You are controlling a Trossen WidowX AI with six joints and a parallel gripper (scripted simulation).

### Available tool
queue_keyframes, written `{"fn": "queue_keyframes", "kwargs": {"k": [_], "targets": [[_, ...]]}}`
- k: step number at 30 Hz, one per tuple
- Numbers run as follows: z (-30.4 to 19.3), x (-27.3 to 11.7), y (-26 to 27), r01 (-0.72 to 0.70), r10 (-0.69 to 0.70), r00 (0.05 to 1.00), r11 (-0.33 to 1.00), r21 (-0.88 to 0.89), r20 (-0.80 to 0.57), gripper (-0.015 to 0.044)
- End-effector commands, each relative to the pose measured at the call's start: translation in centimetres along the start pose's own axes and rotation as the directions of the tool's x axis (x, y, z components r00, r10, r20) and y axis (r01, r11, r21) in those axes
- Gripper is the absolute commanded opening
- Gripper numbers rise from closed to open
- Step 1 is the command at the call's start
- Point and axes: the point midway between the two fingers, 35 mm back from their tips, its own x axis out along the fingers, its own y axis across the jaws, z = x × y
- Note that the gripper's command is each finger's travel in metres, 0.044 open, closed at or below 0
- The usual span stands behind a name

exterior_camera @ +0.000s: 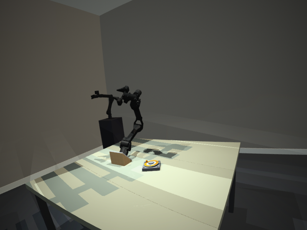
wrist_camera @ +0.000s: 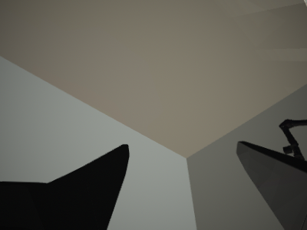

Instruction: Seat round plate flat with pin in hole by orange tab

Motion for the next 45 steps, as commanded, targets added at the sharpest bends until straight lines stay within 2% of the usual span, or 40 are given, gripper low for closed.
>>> {"fn": "queue_keyframes", "kwargs": {"k": [1,2,4,9,11,15,17,21,24,25,27,32,33,35,39,40,42,45], "targets": [[-0.6,-0.1,-0.2,-0.004,0.003,1.0,0.999,-0.035,-0.021,0.0374],[-2.3,-0.4,-0.8,-0.02,0.008,0.996,0.99,-0.137,-0.087,0.0347],[-7.6,-2.2,-3.5,-0.124,-0.014,0.955,0.89,-0.439,-0.298,0.0295],[-12.3,-4.8,-7.1,-0.292,-0.091,0.868,0.702,-0.649,-0.488,0.0164],[-14.9,-7.1,-10.2,-0.429,-0.173,0.784,0.544,-0.721,-0.596,0.0111],[-17.6,-11.0,-15.3,-0.642,-0.33,0.627,0.293,-0.709,-0.705,0.0006],[-18.1,-12.5,-17.2,-0.71,-0.39,0.569,0.211,-0.671,-0.724,0.0],[-18.6,-17.4,-23.1,-0.894,-0.588,0.37,-0.014,-0.448,-0.719,0.0],[-17.8,-20.8,-27.1,-0.968,-0.718,0.234,-0.107,-0.228,-0.655,0.0],[-17.6,-21.2,-27.5,-0.973,-0.732,0.219,-0.114,-0.2,-0.645,0.0],[-16.1,-24.0,-30.7,-0.99,-0.829,0.109,-0.138,0.011,-0.548,0.0],[-11.0,-29.1,-35.9,-0.907,-0.961,-0.079,-0.041,0.418,-0.264,0.0],[-10.6,-29.4,-36.2,-0.897,-0.966,-0.089,-0.028,0.442,-0.242,0.0],[-7.1,-31.7,-38.2,-0.791,-0.985,-0.163,0.099,0.603,-0.053,0.0],[-0.7,-34.7,-39.9,-0.565,-0.929,-0.247,0.37,0.738,0.277,0.0],[1.1,-35.4,-40.0,-0.497,-0.893,-0.262,0.449,0.743,0.365,0.0],[2.7,-36.0,-40.0,-0.436,-0.854,-0.274,0.519,0.735,0.442,0.0],[7.4,-37.6,-39.4,-0.25,-0.692,-0.302,0.721,0.646,0.655,0.0]]}}
